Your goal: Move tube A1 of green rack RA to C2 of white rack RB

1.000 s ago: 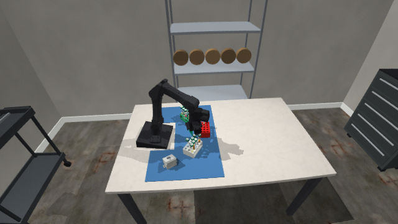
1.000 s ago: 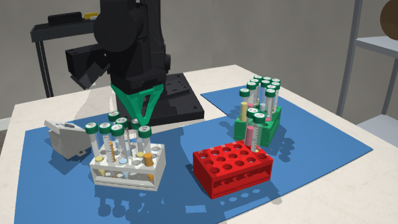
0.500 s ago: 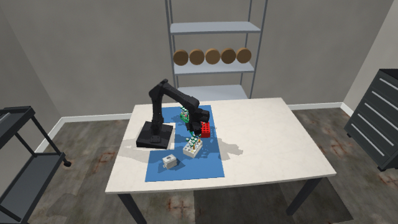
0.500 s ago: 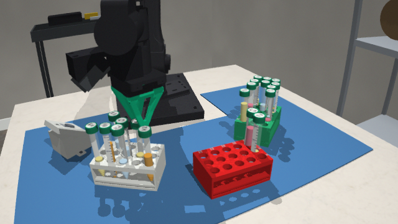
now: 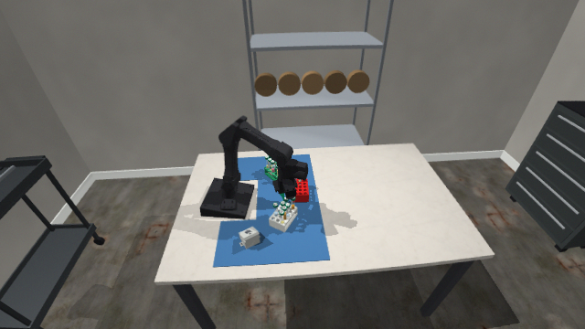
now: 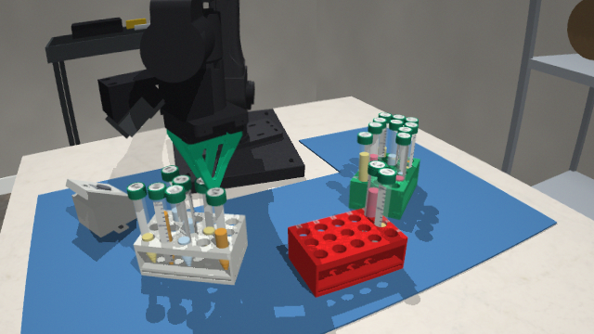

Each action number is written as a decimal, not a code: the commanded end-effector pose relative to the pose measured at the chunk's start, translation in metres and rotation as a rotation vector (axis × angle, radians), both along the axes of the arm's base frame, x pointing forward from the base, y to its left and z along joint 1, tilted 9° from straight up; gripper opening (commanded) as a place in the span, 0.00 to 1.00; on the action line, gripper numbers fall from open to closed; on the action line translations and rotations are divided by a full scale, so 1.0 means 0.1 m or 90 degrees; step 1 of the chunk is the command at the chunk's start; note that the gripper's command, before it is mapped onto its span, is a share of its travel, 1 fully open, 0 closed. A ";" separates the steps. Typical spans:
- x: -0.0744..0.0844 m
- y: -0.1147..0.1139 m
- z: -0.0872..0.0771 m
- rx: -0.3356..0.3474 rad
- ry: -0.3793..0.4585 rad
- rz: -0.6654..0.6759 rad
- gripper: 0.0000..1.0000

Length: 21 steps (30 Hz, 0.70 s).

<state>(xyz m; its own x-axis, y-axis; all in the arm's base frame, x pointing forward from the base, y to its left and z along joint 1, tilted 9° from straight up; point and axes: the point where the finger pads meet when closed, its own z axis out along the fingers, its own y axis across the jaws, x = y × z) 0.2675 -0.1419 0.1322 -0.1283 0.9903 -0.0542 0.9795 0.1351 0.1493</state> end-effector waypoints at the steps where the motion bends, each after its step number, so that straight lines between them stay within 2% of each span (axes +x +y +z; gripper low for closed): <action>1: 0.02 -0.02 0.03 -0.006 -0.007 0.000 0.00; 16: 0.02 -0.02 0.03 -0.006 -0.007 0.000 0.00; 21: 0.01 -0.01 0.08 -0.006 -0.007 0.000 0.00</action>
